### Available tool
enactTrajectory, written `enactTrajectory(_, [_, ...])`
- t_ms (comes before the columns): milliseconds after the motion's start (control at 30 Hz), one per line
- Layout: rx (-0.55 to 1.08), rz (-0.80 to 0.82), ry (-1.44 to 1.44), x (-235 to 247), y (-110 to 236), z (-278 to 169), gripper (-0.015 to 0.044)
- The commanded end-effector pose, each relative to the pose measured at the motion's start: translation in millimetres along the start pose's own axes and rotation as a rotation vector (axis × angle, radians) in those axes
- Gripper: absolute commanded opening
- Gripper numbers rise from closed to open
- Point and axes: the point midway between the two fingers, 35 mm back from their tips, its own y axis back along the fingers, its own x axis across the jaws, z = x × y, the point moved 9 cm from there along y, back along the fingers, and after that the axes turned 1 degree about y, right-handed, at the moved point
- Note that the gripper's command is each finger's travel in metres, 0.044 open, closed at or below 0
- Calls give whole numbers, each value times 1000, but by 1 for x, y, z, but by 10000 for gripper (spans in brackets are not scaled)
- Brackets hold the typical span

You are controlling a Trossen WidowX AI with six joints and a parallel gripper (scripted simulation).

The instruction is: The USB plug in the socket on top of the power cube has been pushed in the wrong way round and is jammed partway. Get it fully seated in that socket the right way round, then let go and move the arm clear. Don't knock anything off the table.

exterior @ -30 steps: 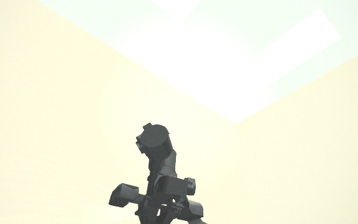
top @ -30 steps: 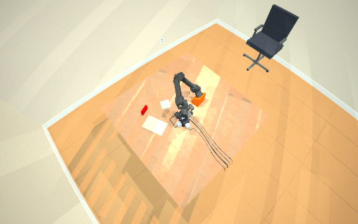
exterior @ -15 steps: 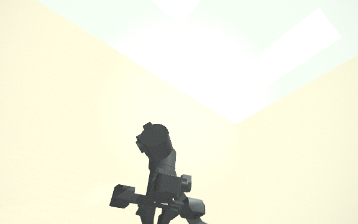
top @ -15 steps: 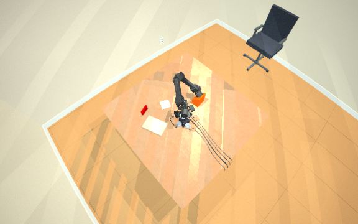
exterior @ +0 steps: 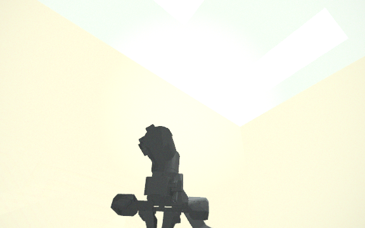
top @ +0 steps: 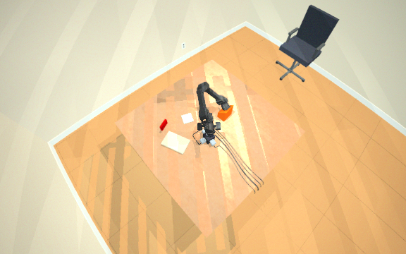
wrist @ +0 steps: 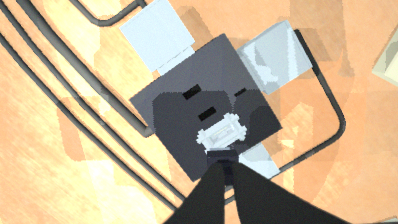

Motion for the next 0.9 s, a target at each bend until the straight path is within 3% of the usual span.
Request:
enactTrajectory(0, [1, 1, -103, 0, 0, 0, 0])
enactTrajectory(867, [1, 0, -784, 0, 0, 0, 0])
